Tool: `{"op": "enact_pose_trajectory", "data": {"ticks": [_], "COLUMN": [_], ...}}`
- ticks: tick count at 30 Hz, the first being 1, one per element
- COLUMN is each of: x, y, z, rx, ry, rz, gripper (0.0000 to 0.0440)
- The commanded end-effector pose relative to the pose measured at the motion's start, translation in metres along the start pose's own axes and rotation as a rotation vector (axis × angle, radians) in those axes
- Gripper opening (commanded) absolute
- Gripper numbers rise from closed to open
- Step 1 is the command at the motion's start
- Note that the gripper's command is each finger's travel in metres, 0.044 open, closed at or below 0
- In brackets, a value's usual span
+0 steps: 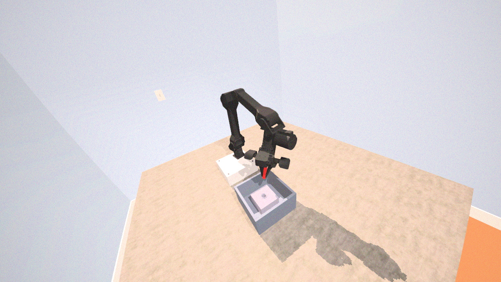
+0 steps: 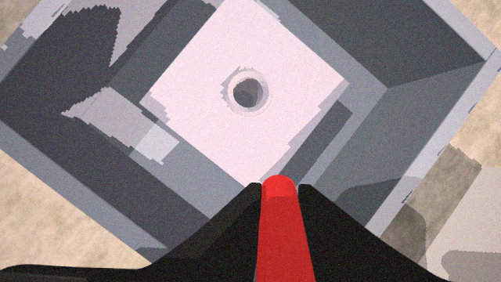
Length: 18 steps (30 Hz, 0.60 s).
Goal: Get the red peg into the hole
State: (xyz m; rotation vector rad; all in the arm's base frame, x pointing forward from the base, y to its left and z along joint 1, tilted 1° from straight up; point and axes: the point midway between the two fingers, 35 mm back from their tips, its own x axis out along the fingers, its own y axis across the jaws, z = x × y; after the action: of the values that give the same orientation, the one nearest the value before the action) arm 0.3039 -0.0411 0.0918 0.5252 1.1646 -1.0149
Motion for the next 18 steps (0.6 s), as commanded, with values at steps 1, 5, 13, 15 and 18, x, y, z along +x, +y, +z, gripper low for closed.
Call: {"op": "enact_pose_trajectory", "data": {"ticks": [1, 5, 13, 15, 18], "x": [0.010, 0.023, 0.049, 0.055, 0.064], "y": [0.002, 0.004, 0.009, 0.010, 0.010], "z": [0.011, 0.023, 0.035, 0.034, 0.031], "rx": [-0.006, -0.019, -0.075, -0.096, -0.127], "ry": [0.013, 0.027, 0.063, 0.077, 0.104], "rz": [0.008, 0.023, 0.060, 0.066, 0.072], "gripper": [0.0000, 0.0000, 0.0000, 0.0002, 0.0046]}}
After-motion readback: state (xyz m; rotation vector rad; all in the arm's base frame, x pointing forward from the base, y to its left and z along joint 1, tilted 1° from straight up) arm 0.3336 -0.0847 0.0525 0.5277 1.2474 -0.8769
